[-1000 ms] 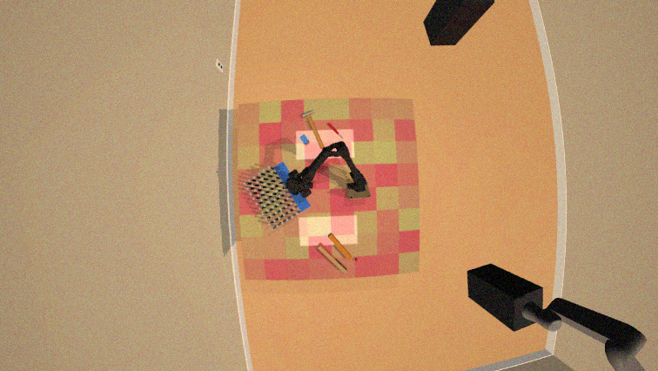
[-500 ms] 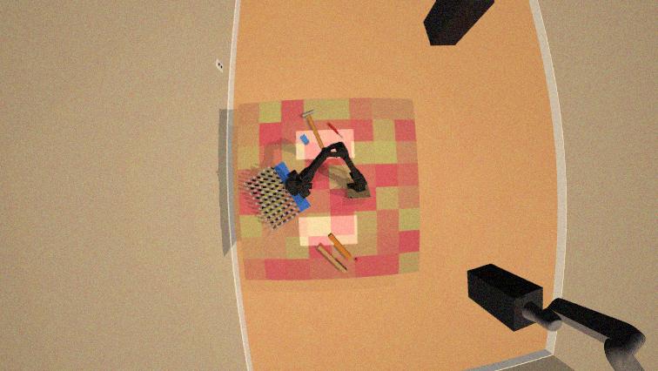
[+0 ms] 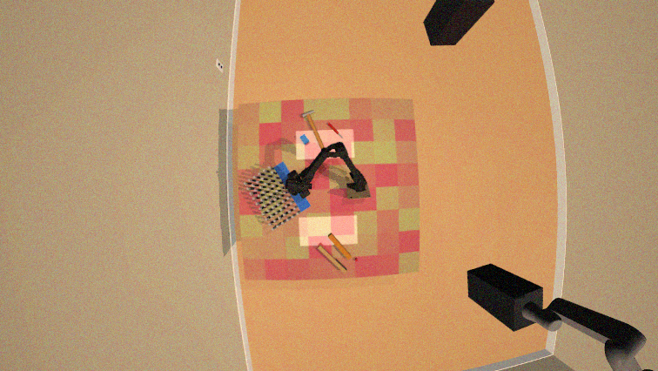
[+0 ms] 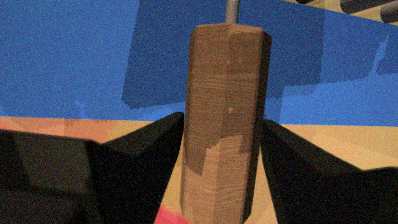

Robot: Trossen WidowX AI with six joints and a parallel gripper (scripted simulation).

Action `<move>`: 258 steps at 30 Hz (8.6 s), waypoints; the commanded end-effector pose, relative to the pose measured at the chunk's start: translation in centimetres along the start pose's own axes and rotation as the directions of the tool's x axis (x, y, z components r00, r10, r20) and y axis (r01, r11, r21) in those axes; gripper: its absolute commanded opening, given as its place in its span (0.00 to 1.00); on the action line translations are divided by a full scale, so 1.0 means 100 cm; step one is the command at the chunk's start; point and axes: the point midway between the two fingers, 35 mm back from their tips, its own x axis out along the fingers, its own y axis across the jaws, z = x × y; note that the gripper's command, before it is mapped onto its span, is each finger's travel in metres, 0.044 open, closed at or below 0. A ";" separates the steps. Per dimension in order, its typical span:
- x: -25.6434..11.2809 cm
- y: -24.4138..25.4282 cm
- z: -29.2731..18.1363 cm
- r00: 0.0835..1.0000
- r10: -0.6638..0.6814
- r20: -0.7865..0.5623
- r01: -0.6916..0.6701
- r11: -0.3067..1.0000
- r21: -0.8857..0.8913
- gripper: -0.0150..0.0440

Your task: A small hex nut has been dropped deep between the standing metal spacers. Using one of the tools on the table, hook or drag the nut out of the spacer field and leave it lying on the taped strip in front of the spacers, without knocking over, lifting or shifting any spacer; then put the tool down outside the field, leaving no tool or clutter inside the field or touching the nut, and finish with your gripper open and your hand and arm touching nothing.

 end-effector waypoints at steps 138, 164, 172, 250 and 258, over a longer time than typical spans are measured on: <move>-0.015 0.003 -0.078 1.000 0.005 0.002 -0.005 1.000 -0.011 0.25; -0.019 0.003 -0.093 1.000 0.005 0.001 -0.005 1.000 -0.012 0.25; -0.020 0.003 -0.097 1.000 0.005 0.001 -0.005 1.000 -0.012 0.25; -0.032 0.003 -0.137 1.000 0.005 0.001 -0.005 1.000 -0.014 0.25; -0.033 0.003 -0.141 1.000 0.005 0.001 -0.005 1.000 -0.014 0.25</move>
